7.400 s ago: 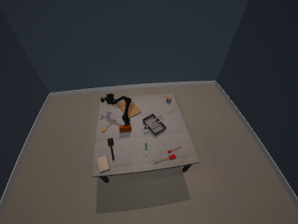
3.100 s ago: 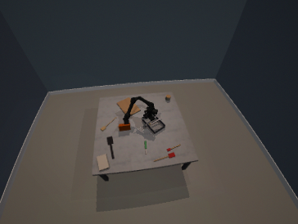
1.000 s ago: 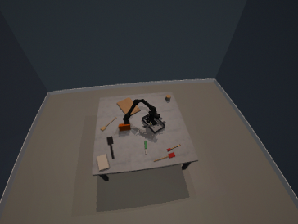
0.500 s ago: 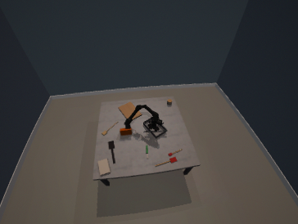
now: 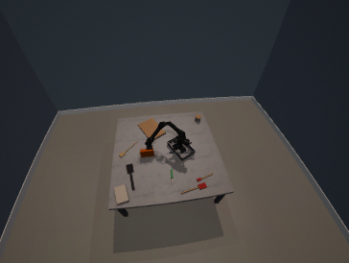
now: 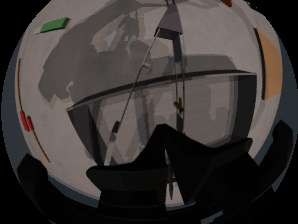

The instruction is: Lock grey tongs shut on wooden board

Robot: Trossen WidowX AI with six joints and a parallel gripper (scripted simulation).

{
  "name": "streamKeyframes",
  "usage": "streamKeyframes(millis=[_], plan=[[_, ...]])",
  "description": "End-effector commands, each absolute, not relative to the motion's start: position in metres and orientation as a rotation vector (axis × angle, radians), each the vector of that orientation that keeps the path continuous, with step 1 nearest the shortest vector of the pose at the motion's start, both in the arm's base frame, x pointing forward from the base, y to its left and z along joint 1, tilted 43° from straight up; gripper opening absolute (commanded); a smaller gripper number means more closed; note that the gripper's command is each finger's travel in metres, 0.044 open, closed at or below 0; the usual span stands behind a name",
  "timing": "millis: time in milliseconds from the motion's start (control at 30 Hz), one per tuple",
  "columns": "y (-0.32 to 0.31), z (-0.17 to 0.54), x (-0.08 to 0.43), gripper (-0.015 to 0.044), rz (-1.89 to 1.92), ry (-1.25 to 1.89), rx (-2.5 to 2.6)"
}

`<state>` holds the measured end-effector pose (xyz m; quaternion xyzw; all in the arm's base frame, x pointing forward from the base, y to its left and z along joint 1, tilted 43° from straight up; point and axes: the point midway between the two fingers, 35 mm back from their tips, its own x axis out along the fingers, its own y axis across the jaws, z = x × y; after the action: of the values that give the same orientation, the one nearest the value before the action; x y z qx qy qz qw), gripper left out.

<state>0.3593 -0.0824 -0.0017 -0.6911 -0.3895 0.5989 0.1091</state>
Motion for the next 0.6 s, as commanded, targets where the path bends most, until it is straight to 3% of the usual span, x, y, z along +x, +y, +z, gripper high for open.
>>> streamKeyframes(millis=[0, 333, 567], plan=[[-0.082, -0.001, 0.359, -0.0150, 1.761, -1.145, -2.033], [-0.082, -0.001, 0.359, -0.0150, 1.761, -1.145, -2.033], [-0.125, 0.042, 0.363, 0.0034, 1.747, -1.063, -2.066]])
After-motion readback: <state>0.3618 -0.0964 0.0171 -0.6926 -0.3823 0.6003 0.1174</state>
